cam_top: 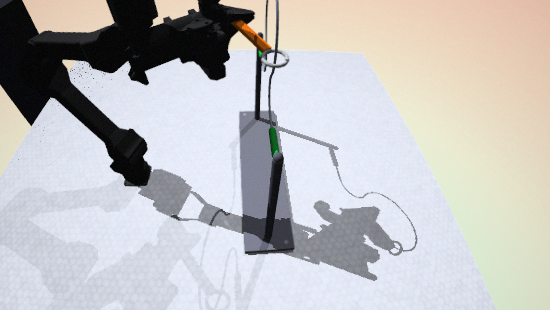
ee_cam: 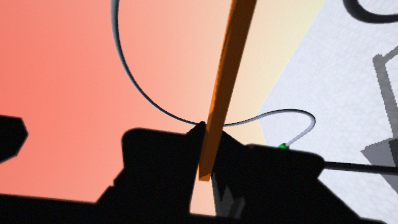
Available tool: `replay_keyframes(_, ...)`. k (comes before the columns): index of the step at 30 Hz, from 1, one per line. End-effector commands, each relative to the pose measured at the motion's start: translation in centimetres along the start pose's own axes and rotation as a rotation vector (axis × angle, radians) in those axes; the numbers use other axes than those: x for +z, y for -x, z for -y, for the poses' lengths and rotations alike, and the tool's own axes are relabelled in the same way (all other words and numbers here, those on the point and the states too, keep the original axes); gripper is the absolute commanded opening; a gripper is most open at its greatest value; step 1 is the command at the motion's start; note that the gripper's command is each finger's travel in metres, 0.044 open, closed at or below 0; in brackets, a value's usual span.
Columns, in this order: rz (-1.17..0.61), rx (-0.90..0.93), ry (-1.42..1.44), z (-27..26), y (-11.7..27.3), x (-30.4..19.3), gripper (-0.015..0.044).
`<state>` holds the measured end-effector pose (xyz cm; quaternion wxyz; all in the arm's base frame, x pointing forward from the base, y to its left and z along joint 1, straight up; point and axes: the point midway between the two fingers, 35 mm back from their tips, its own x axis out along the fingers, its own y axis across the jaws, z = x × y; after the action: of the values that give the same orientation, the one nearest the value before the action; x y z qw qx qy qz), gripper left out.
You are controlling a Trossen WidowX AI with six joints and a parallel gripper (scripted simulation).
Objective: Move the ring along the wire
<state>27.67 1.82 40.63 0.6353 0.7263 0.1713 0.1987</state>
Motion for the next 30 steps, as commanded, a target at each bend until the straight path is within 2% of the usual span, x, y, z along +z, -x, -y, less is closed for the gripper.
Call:
replay_keyframes(1, -0.005, -0.027, 0.049, 0.09, -0.02, -0.05, -0.0150)
replay_keyframes(30, 0.000, -0.225, 0.365, 0.96, 0.07, 0.12, -0.0150)
